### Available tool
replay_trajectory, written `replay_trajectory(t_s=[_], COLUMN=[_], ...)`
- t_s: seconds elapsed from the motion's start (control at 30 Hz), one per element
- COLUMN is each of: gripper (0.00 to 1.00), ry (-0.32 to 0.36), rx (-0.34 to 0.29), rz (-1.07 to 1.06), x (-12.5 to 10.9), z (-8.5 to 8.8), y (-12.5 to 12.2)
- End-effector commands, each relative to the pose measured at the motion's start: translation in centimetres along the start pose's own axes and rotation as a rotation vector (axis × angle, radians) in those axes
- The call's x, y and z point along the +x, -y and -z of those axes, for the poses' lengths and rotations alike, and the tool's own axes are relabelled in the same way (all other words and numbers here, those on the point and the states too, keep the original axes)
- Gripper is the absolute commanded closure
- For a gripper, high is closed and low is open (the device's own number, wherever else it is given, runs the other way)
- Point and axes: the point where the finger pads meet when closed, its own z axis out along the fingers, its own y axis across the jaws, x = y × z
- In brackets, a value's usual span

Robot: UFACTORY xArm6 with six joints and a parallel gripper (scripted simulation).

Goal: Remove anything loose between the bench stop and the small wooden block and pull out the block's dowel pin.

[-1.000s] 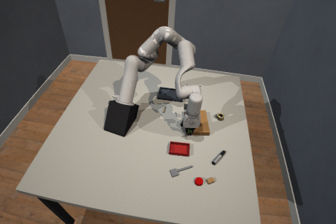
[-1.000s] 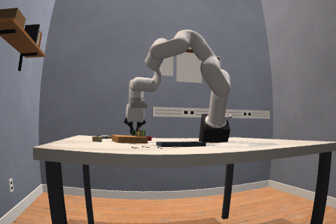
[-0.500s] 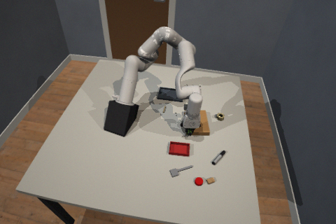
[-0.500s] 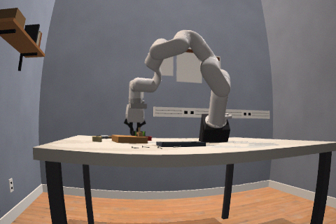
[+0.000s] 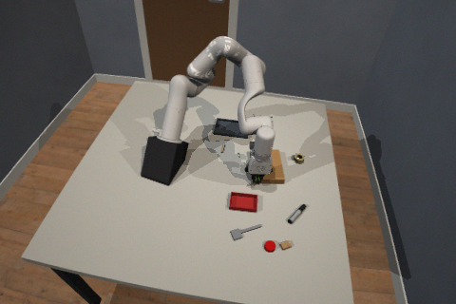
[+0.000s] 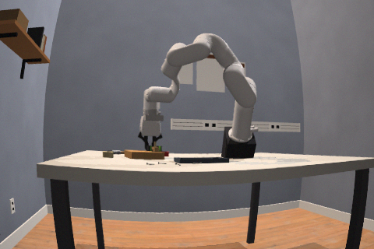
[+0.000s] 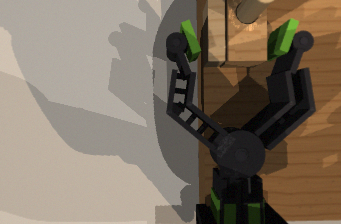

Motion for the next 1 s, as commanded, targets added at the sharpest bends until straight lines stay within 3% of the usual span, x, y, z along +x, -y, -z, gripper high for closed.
replay_trajectory(t_s=[0.0, 0.97], gripper=[0.73, 0.65], ry=[0.002, 0.002], rx=[-0.002, -0.002], rz=[0.001, 0.001], x=[-0.05, -0.05], z=[0.12, 0.12], y=[-0.11, -0.11])
